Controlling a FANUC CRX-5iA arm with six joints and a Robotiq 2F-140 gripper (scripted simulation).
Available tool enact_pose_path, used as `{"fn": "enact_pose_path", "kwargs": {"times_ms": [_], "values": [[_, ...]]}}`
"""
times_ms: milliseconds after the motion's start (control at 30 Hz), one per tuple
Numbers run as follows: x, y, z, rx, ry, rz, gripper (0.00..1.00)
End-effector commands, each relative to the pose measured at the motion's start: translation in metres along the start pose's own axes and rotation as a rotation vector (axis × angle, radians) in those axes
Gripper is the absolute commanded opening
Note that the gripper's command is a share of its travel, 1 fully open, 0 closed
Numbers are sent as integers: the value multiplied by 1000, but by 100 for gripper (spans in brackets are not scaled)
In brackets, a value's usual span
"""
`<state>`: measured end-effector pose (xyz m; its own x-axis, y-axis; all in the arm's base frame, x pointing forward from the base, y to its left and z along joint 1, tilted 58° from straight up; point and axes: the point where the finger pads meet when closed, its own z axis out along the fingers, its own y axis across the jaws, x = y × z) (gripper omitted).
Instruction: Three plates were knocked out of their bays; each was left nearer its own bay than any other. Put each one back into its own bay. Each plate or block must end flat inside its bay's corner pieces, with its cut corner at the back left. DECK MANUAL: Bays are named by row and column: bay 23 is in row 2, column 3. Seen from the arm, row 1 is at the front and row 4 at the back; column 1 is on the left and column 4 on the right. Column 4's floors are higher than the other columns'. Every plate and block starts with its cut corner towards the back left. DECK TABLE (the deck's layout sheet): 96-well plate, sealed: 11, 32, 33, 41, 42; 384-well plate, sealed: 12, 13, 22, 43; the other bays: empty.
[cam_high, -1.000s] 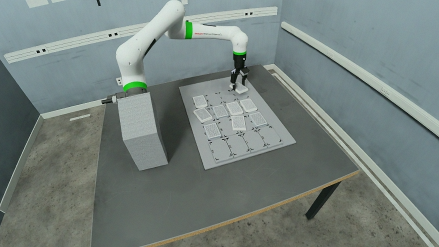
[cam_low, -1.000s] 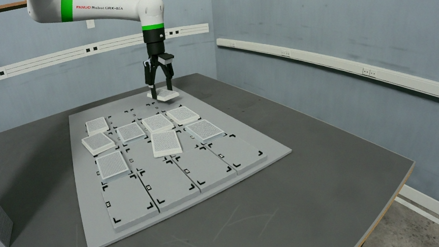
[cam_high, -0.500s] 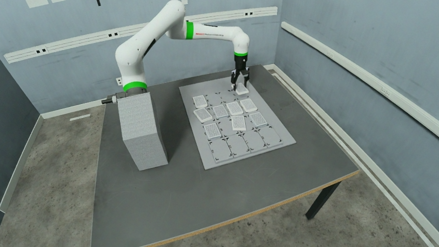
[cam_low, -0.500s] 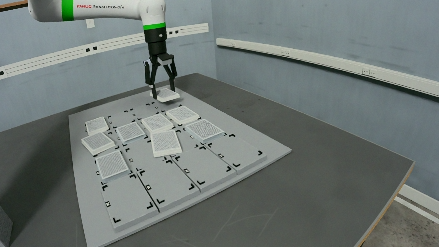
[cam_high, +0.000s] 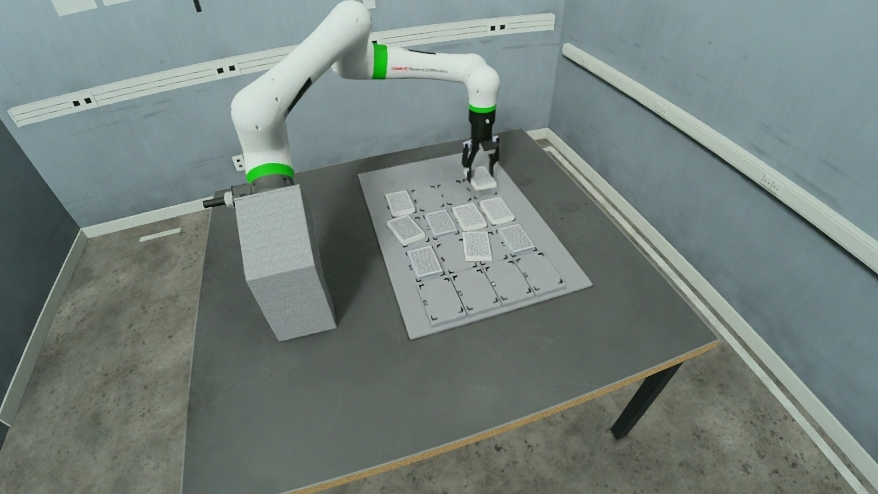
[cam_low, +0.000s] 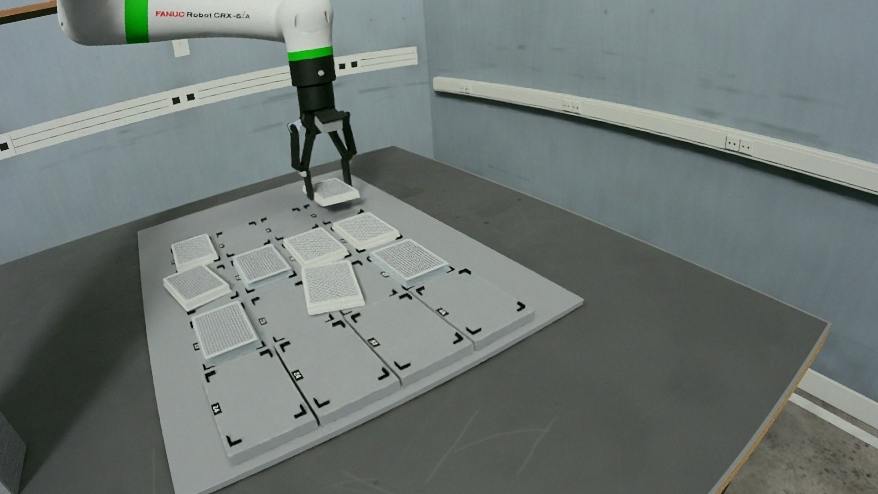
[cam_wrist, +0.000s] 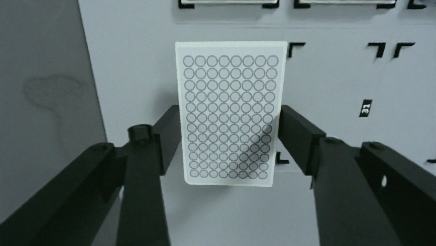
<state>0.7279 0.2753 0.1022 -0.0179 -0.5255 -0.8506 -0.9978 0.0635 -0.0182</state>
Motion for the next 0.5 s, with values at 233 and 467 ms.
{"fn": "enact_pose_path", "kwargs": {"times_ms": [233,467], "values": [[0,-1,10,2,0,1,10],[0,0,19,2,0,1,10]]}}
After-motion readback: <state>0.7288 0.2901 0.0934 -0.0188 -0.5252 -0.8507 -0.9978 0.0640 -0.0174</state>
